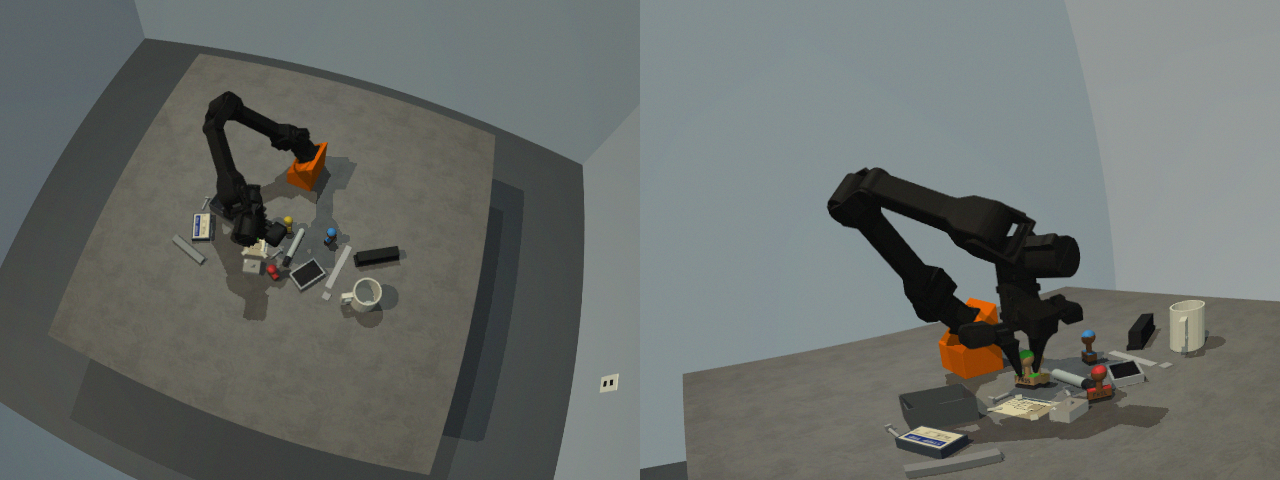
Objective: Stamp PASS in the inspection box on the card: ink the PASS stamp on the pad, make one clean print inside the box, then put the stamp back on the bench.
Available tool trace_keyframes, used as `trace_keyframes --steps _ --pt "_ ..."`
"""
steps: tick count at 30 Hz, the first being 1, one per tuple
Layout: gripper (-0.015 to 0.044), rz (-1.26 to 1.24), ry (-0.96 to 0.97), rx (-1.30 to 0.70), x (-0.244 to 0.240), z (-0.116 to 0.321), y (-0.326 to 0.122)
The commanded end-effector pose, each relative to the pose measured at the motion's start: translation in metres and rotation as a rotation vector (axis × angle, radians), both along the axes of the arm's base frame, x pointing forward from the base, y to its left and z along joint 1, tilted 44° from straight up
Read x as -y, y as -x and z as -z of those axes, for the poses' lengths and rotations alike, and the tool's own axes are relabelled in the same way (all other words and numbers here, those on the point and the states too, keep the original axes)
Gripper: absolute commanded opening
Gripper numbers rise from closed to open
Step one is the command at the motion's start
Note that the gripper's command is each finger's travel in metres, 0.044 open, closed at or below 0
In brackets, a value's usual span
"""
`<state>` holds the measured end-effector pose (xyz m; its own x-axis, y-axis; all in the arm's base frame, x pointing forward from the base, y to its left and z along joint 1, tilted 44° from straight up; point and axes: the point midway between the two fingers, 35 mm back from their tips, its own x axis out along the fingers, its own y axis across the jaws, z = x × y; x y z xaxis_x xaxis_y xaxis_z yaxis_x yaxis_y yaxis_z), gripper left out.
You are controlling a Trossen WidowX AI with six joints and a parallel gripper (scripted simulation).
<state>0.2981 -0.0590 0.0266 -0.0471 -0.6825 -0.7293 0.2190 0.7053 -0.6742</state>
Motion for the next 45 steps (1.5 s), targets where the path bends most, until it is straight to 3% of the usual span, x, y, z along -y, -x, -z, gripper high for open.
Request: trace_keyframes --steps 1,16,45 --pt "0.0 0.004 -0.006 0.005 -0.006 -0.005 -0.001" --pt "0.0 0.005 -0.005 0.005 -0.02 -0.022 -0.001" --pt "0.0 0.009 -0.001 0.013 0.033 -0.067 -0.082"
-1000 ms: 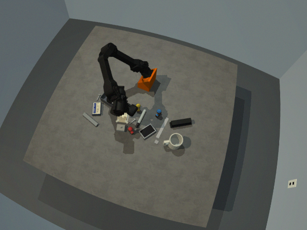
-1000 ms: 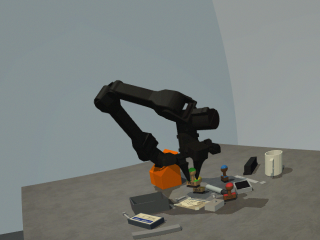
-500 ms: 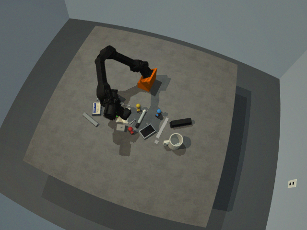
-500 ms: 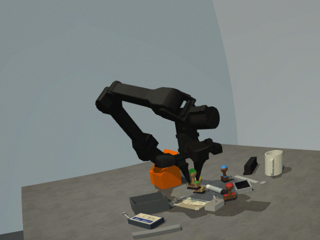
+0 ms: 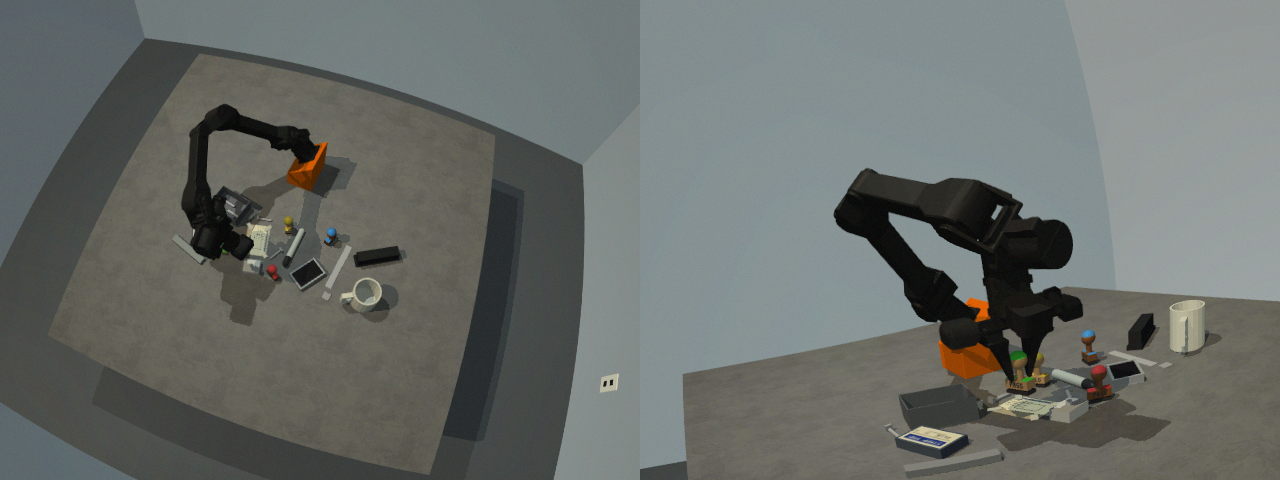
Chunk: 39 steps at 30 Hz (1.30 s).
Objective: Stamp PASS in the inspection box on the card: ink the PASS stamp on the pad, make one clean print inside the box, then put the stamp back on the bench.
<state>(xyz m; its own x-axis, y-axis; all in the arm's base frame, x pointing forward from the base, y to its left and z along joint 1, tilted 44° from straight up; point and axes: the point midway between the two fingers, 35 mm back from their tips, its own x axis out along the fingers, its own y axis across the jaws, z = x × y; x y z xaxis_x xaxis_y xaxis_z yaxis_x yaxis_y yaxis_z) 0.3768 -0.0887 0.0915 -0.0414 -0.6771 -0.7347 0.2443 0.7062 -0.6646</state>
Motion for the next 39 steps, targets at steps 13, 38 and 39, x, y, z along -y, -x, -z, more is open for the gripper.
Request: trace_keyframes --steps 13,38,39 --pt "0.0 -0.006 0.005 -0.009 0.016 0.012 -0.004" --pt "0.0 -0.006 0.007 -0.009 0.044 0.041 0.0" --pt "0.0 -0.006 0.007 -0.009 0.045 0.042 0.0"
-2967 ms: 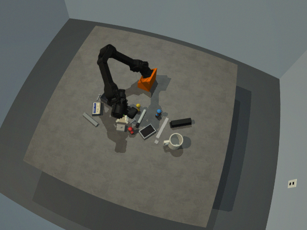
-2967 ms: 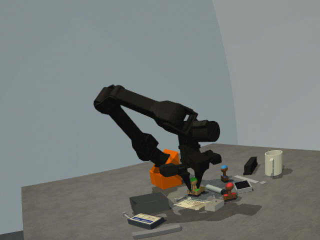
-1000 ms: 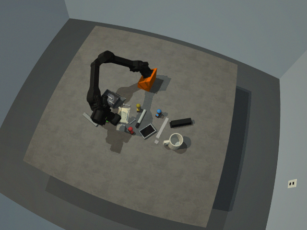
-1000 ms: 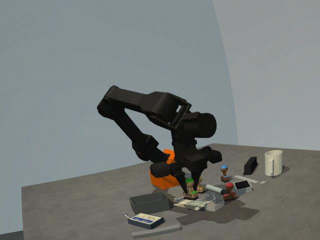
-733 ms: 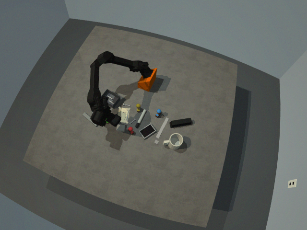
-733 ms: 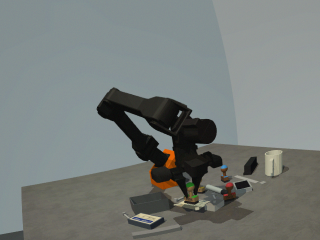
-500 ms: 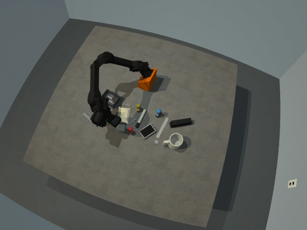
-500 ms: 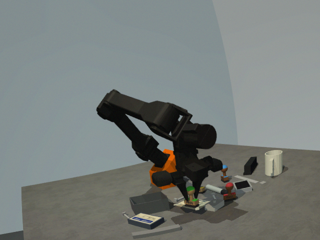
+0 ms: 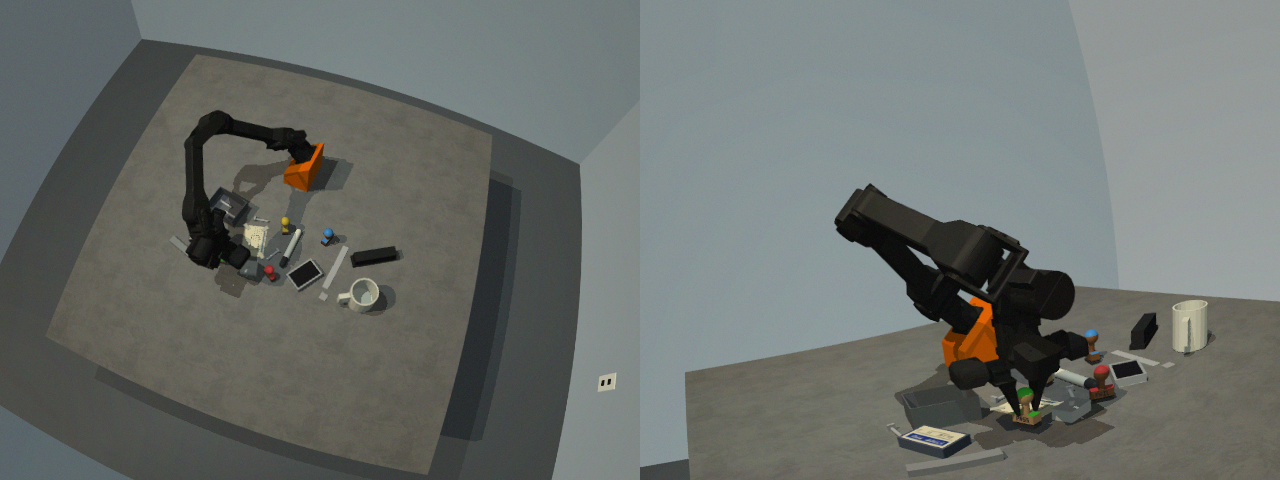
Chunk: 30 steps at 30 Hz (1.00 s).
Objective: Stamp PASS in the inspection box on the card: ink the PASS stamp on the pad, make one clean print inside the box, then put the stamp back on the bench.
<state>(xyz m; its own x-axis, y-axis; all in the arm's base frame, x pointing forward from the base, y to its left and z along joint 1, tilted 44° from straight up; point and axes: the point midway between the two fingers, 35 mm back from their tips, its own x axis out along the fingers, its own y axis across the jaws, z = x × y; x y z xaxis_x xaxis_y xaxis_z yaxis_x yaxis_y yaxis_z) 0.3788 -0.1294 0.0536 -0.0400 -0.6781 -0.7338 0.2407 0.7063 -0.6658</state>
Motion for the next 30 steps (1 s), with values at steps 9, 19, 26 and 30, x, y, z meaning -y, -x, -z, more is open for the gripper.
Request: trace_keyframes --steps 9,19,26,30 --pt "0.0053 0.001 0.001 -0.001 0.007 0.007 0.002" --pt "0.0252 0.001 0.001 -0.001 0.007 0.007 0.002" --pt "0.0252 -0.002 -0.001 -0.006 -0.057 -0.058 -0.007" --pt "0.0252 -0.002 0.002 -0.008 -0.073 -0.077 -0.004"
